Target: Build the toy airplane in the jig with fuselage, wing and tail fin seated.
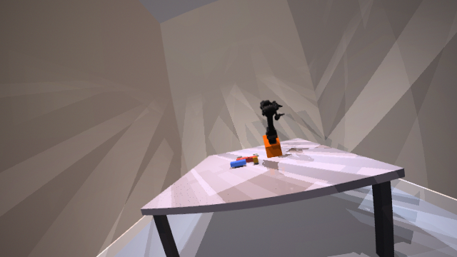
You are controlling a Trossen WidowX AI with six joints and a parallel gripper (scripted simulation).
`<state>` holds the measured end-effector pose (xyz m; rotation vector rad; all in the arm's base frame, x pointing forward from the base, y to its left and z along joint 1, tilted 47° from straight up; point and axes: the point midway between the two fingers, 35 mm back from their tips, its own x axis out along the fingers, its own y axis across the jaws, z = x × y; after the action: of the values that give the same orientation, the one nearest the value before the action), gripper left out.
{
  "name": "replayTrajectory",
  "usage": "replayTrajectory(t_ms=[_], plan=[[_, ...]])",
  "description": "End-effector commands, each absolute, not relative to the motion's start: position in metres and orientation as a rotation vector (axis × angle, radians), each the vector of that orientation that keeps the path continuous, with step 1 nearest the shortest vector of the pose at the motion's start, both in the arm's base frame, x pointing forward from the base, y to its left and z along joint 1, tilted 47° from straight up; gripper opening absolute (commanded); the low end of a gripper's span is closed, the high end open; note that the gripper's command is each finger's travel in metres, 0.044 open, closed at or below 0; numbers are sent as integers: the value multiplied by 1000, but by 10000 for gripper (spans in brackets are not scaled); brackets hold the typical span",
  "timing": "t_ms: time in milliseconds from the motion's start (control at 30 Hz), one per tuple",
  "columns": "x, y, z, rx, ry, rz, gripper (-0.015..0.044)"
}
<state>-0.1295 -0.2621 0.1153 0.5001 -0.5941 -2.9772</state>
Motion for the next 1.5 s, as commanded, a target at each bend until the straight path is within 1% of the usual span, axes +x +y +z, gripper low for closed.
replayTrajectory(t_ms=[0, 33, 67, 167, 300, 400, 533, 700, 833, 1000, 1167, 1333, 1467], plan=[[-130, -262, 115, 500, -594, -2977, 426], [-128, -263, 114, 515, -571, -2972, 440], [-121, -267, 110, 557, -500, -2953, 440], [-83, -281, 86, 761, -104, -2804, 440], [-21, -286, 56, 941, 414, -2481, 440], [28, -278, 36, 1005, 750, -2177, 440], [79, -258, 20, 1019, 1052, -1812, 440], [137, -219, 8, 982, 1334, -1329, 440], [177, -178, 4, 922, 1491, -925, 440], [218, -120, 7, 830, 1598, -418, 440], [246, -55, 19, 734, 1610, 78, 440], [264, 10, 39, 652, 1533, 541, 440], [266, 22, 44, 639, 1507, 628, 440]])
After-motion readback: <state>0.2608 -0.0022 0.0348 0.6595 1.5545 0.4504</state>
